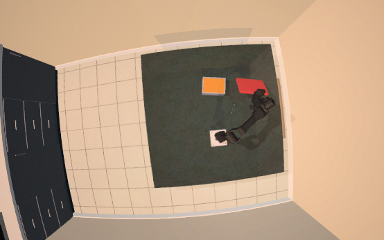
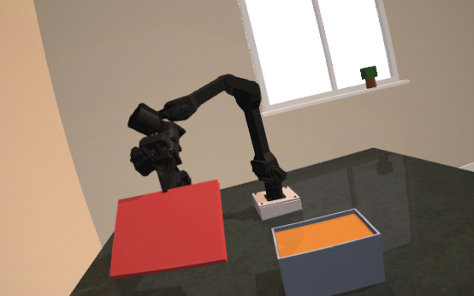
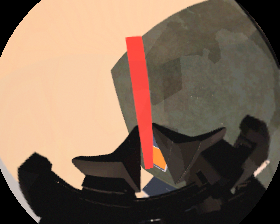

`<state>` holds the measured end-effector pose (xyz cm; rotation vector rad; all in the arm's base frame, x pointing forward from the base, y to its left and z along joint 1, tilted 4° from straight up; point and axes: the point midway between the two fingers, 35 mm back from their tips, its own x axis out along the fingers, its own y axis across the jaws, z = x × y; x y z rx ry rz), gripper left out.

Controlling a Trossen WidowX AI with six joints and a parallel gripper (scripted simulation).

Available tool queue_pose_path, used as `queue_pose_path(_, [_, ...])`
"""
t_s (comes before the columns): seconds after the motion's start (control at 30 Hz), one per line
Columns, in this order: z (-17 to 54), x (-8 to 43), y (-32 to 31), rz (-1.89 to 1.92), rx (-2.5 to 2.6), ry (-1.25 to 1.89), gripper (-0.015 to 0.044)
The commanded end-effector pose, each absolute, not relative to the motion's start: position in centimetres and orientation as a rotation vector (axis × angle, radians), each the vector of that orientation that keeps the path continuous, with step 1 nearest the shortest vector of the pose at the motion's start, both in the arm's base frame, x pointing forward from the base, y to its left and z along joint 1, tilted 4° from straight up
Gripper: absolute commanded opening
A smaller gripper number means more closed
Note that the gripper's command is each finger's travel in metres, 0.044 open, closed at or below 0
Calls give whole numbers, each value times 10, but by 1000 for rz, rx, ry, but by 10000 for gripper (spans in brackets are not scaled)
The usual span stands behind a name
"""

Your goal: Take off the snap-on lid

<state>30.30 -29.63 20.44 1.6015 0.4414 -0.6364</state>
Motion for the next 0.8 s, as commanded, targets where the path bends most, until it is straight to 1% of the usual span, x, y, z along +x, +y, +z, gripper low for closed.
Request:
queue_pose_path(0.0, [208, 303, -299, -622, 1592, 437, 0])
queue_pose_path(0.77, [185, 304, -294, -622, 1593, 437, 0])
